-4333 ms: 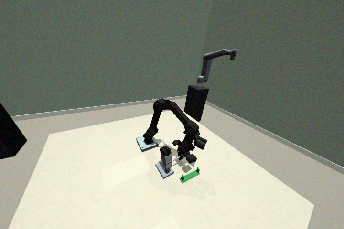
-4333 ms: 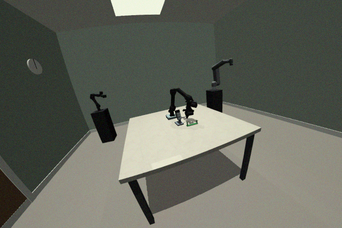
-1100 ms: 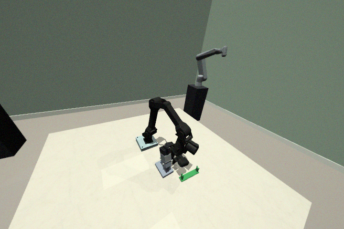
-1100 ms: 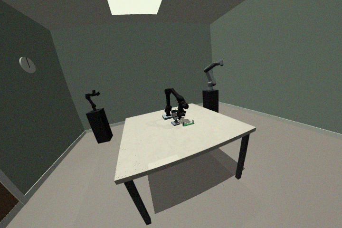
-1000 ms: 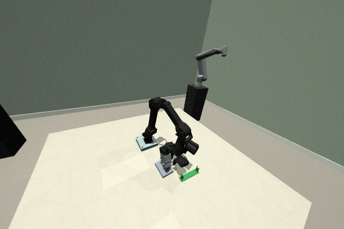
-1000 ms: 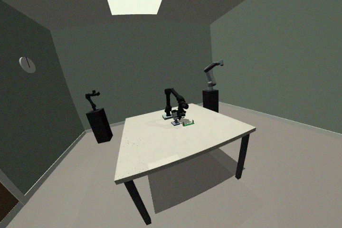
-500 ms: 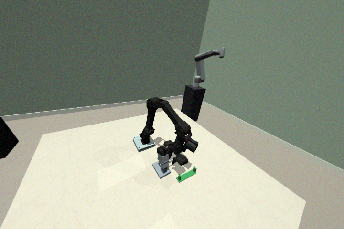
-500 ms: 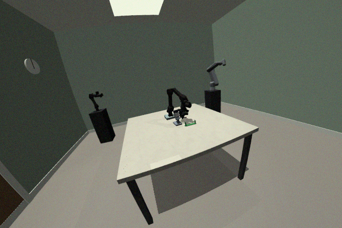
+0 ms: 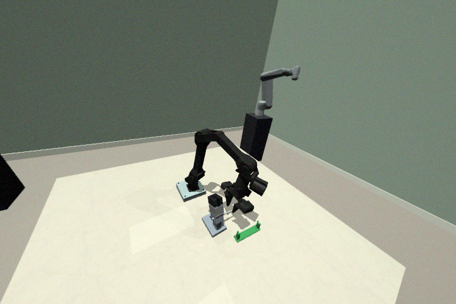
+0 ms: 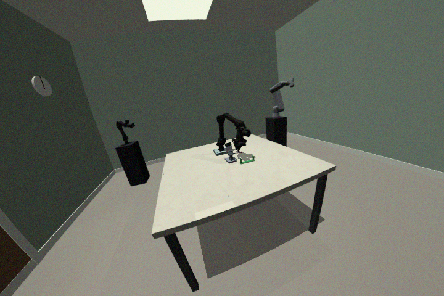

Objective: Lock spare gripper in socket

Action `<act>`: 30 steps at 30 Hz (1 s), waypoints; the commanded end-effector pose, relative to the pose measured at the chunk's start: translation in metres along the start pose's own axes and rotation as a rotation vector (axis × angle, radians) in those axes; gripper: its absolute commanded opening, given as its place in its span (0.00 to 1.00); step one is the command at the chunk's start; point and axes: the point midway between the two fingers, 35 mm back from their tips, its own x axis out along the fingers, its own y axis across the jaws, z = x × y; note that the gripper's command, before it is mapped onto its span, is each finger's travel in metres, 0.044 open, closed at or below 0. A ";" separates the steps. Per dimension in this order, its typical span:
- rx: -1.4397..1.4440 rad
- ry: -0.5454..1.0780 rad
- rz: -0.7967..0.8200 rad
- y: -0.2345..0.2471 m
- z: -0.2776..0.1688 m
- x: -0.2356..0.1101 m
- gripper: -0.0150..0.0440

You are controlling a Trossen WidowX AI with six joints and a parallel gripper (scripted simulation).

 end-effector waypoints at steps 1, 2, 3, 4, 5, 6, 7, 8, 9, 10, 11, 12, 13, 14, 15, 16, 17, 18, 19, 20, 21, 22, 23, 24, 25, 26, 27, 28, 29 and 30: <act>0.001 -0.001 0.001 0.000 0.004 -0.008 0.59; 0.000 -0.001 0.000 0.000 0.005 -0.010 0.59; 0.000 -0.001 0.000 0.000 0.005 -0.012 0.59; 0.000 -0.001 -0.001 0.000 0.006 -0.014 0.59; -0.001 -0.001 -0.002 0.000 0.007 -0.017 0.59; -0.001 -0.002 -0.003 0.000 0.008 -0.019 0.59; -0.002 -0.002 -0.003 0.000 0.008 -0.021 0.59; -0.002 -0.002 -0.004 0.000 0.009 -0.023 0.59; -0.003 -0.002 -0.005 0.000 0.010 -0.026 0.59; -0.003 -0.003 -0.006 0.000 0.011 -0.028 0.59; -0.003 -0.003 -0.007 0.000 0.011 -0.030 0.59; -0.004 -0.003 -0.008 -0.001 0.012 -0.033 0.59; -0.004 -0.004 -0.009 -0.001 0.013 -0.035 0.59; -0.005 -0.004 -0.010 -0.001 0.014 -0.037 0.59; -0.005 -0.004 -0.012 -0.001 0.014 -0.040 0.59; -0.005 -0.005 -0.013 -0.001 0.015 -0.042 0.59; -0.006 -0.005 -0.014 -0.001 0.016 -0.044 0.59; -0.006 -0.006 -0.015 -0.001 0.017 -0.047 0.59; -0.006 -0.006 -0.016 -0.001 0.017 -0.049 0.59; -0.007 -0.007 -0.020 -0.001 0.014 -0.044 0.64; -0.007 -0.007 -0.020 -0.001 0.014 -0.044 0.68; -0.007 -0.007 -0.020 -0.001 0.014 -0.044 0.73; -0.007 -0.007 -0.020 -0.001 0.014 -0.044 0.77; -0.007 -0.007 -0.020 -0.001 0.014 -0.044 0.82; -0.007 -0.007 -0.020 -0.001 0.014 -0.044 0.86; -0.007 -0.007 -0.020 -0.001 0.014 -0.044 0.90; -0.007 -0.007 -0.020 -0.001 0.014 -0.044 0.95; -0.007 -0.007 -0.020 -0.001 0.014 -0.044 0.99; -0.007 -0.007 -0.020 -0.001 0.014 -0.044 1.00; -0.007 -0.007 -0.020 -0.001 0.014 -0.044 1.00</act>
